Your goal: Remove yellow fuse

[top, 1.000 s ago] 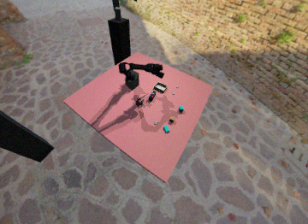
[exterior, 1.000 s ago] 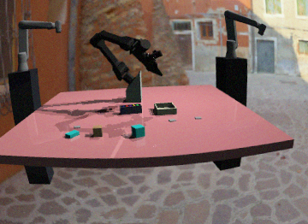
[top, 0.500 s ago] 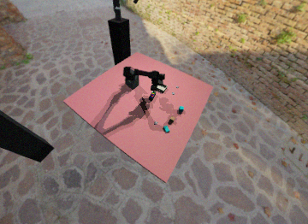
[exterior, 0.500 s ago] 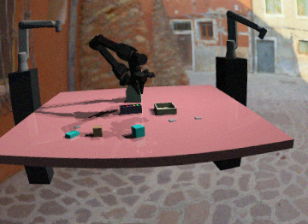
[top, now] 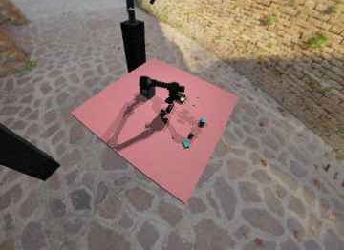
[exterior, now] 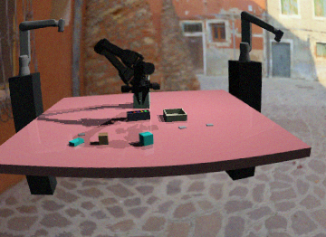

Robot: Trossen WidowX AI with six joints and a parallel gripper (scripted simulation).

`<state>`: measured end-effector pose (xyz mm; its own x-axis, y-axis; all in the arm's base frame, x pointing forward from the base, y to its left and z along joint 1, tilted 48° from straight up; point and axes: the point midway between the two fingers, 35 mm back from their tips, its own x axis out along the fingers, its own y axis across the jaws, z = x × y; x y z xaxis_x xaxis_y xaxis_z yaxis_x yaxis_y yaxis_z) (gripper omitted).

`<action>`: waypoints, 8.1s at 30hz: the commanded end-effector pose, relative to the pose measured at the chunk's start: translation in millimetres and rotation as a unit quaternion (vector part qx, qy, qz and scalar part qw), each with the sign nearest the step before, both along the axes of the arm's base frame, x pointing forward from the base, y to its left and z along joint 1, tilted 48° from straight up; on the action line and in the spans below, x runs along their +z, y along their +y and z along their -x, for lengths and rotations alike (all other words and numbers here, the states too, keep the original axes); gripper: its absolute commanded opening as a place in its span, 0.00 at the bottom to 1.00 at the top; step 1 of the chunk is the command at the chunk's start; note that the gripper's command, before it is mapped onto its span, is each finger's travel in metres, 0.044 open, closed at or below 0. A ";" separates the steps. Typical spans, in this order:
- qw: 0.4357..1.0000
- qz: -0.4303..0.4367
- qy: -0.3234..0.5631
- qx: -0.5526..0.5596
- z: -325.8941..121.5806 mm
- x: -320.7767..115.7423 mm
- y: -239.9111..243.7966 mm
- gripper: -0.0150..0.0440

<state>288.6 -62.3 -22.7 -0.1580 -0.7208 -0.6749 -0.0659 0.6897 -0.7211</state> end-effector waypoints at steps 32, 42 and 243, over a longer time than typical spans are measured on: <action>1.000 0.004 0.000 -0.001 4.6 -20.9 -20.9 0.37; 1.000 0.004 0.000 -0.001 4.7 -21.6 -21.6 0.37; 1.000 -0.005 -0.006 -0.002 -22.9 -129.8 102.4 0.81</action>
<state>311.0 38.2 -154.3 -0.1529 -0.7137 -0.6836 -0.0547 0.6968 -0.7152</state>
